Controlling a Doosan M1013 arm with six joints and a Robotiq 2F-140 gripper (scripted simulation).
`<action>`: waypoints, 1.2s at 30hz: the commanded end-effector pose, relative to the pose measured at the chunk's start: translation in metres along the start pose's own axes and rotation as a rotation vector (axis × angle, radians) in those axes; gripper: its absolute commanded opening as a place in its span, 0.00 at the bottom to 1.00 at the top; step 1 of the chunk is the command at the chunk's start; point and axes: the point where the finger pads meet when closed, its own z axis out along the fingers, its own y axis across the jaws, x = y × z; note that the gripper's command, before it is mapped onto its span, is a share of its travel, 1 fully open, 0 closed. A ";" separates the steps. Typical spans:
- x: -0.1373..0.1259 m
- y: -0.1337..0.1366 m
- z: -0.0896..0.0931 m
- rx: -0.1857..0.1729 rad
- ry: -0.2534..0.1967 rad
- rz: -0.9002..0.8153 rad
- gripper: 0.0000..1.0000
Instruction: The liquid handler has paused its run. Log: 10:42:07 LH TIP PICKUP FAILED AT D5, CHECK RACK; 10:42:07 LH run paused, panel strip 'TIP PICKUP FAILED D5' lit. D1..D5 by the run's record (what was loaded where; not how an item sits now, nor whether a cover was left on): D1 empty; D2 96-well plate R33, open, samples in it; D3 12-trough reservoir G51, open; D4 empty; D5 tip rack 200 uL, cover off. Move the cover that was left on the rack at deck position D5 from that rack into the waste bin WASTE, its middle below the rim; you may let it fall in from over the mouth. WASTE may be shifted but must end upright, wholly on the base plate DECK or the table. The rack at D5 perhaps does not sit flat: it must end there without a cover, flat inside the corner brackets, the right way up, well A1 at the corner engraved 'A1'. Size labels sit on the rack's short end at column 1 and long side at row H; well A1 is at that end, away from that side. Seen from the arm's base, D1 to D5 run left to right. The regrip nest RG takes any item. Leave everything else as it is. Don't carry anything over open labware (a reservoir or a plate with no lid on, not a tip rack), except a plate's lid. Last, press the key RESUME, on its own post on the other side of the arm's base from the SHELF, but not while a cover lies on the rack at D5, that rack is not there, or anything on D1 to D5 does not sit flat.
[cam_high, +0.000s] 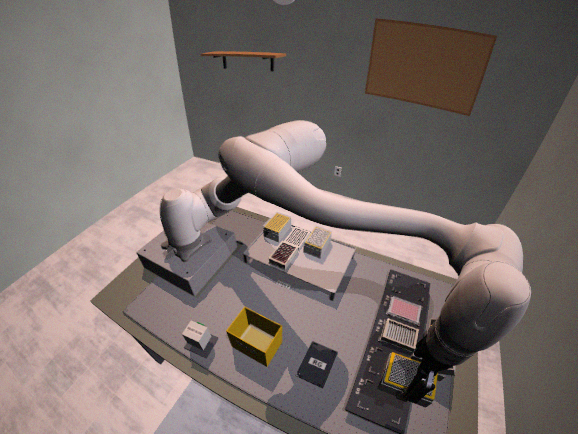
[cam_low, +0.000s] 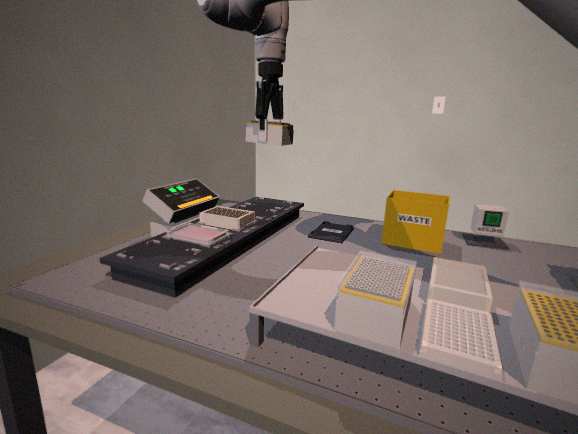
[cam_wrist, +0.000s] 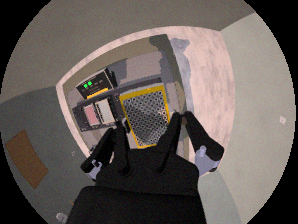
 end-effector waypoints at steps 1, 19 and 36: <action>0.000 0.000 0.000 0.000 0.000 0.000 0.00; 0.000 0.000 0.000 0.000 0.000 0.000 0.00; 0.000 0.000 0.000 0.000 0.000 0.000 0.00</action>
